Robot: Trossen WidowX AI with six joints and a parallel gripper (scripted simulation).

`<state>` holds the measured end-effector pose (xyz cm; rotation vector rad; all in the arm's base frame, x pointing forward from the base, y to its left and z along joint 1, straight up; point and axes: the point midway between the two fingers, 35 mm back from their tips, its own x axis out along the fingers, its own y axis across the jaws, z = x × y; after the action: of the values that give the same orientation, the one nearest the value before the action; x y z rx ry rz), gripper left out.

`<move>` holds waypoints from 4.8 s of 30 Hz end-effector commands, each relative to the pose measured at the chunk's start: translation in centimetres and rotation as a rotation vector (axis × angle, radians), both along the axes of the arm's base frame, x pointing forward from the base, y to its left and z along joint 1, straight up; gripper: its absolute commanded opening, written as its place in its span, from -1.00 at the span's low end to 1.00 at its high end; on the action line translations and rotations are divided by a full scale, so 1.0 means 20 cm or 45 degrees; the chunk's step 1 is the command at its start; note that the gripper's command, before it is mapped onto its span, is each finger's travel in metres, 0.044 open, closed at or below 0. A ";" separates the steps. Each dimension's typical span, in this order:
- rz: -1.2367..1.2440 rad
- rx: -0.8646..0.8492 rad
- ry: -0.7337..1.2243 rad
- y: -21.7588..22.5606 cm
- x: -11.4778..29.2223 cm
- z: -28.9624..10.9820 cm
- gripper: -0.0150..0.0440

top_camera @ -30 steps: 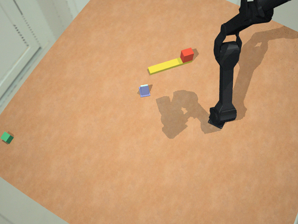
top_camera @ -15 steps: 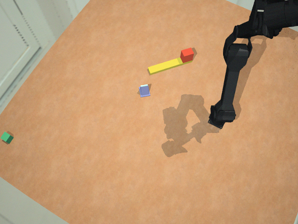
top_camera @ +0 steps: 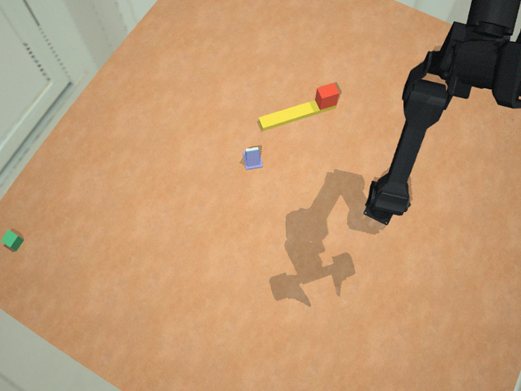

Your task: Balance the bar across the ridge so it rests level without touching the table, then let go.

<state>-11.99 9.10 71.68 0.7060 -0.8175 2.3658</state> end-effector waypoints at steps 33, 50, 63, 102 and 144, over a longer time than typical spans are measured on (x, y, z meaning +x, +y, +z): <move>-0.993 -0.472 -0.147 0.94 0.59 -0.45 0.58; -1.448 -0.770 -0.166 1.09 1.12 -0.75 0.58; -1.753 -1.014 -0.234 1.06 1.55 -1.01 0.58; -2.256 -1.988 -0.328 0.26 2.43 -1.86 0.58; -1.744 -3.156 0.009 -1.00 2.20 -2.62 0.58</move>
<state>33.04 -9.92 20.10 -0.7600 1.2651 0.5903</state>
